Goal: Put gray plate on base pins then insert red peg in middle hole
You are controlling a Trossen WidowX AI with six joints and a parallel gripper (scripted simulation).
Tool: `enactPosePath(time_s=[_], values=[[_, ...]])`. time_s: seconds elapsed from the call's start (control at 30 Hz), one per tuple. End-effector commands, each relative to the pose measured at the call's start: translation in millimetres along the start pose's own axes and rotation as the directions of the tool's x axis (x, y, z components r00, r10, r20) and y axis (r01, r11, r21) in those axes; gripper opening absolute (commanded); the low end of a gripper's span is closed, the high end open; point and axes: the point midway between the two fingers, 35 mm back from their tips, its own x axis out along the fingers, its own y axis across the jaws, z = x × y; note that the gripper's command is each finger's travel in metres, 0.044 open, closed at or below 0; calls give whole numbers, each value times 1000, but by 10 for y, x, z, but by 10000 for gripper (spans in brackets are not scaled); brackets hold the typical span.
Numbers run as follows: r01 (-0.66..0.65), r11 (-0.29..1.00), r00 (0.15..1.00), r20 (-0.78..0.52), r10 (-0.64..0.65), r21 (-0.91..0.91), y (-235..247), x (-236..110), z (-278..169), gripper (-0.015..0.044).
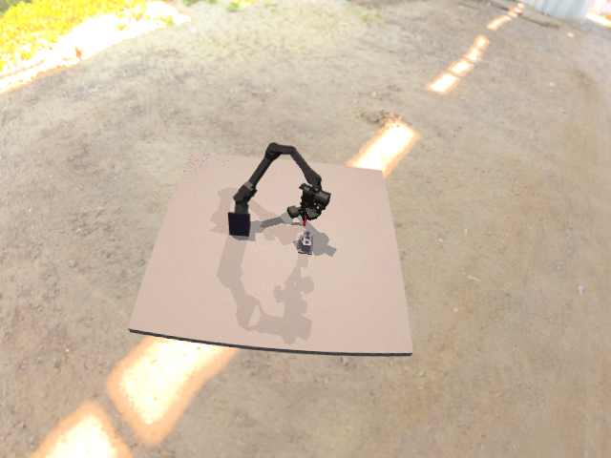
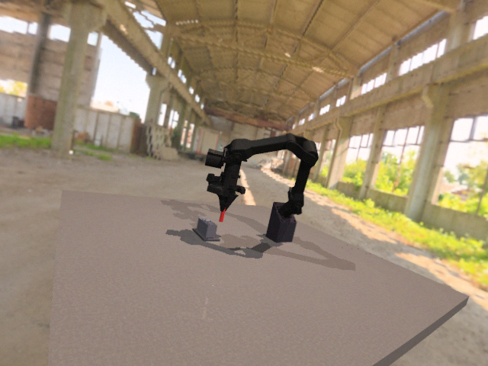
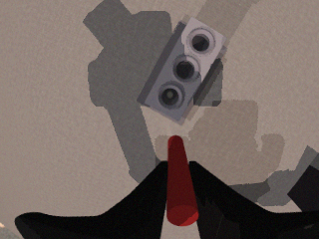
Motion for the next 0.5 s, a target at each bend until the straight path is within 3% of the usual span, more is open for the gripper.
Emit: enactPosePath(time_s=[0.0,0.47], values=[[8,1000,1000,1,-8,-4,-17,12,136,0],[9,1000,1000,-2,-9,-2,-92,49,584,0]])
